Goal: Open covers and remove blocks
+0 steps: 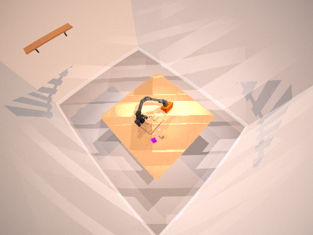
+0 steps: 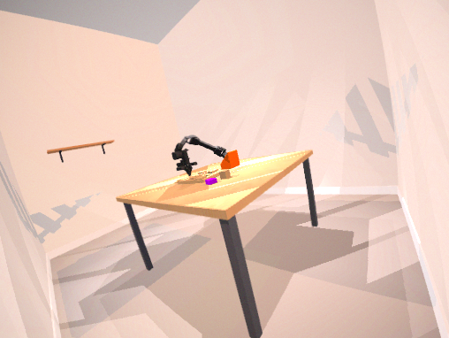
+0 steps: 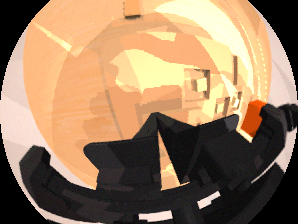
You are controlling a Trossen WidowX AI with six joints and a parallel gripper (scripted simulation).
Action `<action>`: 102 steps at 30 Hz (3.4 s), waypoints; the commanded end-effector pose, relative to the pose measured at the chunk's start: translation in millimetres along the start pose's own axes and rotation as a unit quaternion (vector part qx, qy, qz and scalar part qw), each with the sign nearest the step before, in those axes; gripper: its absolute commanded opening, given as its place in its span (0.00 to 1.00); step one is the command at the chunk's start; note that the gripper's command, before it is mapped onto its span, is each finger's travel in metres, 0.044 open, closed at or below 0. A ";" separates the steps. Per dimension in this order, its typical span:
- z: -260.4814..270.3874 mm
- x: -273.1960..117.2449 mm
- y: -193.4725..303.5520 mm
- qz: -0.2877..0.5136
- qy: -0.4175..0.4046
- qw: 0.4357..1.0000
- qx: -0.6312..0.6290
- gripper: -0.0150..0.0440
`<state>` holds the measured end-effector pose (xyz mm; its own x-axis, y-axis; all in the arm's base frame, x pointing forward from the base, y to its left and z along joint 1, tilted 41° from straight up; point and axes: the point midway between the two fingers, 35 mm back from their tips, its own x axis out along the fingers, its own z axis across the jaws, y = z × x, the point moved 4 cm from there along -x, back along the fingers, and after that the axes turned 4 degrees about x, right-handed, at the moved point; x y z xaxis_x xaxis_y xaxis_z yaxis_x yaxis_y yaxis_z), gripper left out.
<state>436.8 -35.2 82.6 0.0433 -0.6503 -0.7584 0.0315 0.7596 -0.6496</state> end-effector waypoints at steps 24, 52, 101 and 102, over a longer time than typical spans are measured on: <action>-15.2 -30.6 2.1 0.000 0.000 1.000 0.017 0.25; -148.9 -47.6 5.9 0.002 0.002 0.969 -0.249 0.25; -210.2 -37.5 8.3 0.003 0.000 0.195 -0.981 0.25; -210.2 -37.5 8.3 0.003 0.000 0.195 -0.981 0.25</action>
<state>224.9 -6.2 95.1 0.0387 -0.6546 -0.7550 -0.4699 -0.6787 0.5644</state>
